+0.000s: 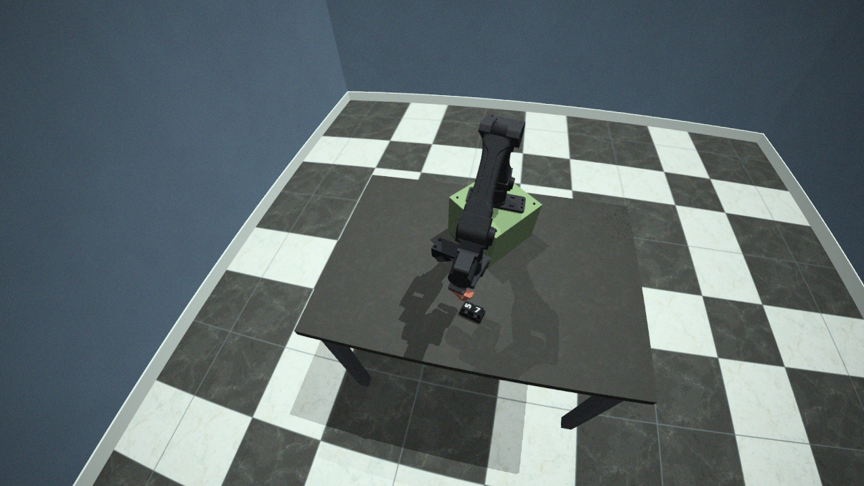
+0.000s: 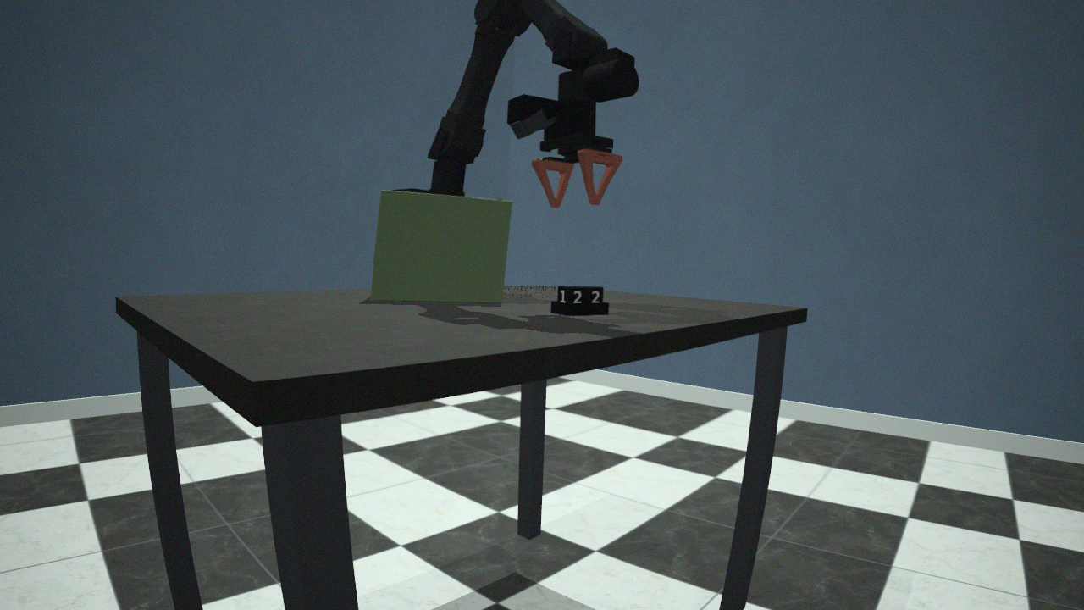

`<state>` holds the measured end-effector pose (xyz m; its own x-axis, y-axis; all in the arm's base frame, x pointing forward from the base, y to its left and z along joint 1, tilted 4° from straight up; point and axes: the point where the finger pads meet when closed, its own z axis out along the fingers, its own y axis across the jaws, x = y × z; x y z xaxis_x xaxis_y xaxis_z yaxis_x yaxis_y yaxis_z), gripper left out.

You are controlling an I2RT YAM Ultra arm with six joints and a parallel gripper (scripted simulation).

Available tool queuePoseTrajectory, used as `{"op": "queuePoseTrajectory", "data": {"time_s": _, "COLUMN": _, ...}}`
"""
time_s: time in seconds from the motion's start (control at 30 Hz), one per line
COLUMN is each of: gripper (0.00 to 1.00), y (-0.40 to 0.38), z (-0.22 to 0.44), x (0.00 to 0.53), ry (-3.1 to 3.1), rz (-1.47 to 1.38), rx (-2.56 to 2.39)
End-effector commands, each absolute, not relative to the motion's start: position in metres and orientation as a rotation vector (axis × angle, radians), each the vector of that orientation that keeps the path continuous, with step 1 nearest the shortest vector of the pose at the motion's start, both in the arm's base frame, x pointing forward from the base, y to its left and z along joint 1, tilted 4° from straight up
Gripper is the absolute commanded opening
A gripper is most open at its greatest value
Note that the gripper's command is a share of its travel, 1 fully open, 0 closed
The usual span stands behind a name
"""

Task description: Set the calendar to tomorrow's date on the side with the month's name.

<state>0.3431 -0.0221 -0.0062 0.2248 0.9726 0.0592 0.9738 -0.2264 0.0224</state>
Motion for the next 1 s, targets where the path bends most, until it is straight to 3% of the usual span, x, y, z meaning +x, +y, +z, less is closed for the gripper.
{"op": "queuePoseTrajectory", "data": {"time_s": 0.0, "gripper": 1.0, "y": -0.023, "z": -0.003, "x": 0.346, "ry": -1.945, "rz": -0.109, "rx": -2.453}}
{"op": "queuePoseTrajectory", "data": {"time_s": 0.47, "gripper": 1.0, "y": -0.02, "z": -0.06, "x": 0.349, "ry": -1.944, "rz": -0.109, "rx": -2.453}}
{"op": "queuePoseTrajectory", "data": {"time_s": 0.5, "gripper": 0.45, "y": -0.02, "z": -0.06, "x": 0.349, "ry": -1.944, "rz": -0.109, "rx": -2.453}}
{"op": "queuePoseTrajectory", "data": {"time_s": 0.97, "gripper": 0.45, "y": -0.02, "z": -0.06, "x": 0.349, "ry": -1.944, "rz": -0.109, "rx": -2.453}}
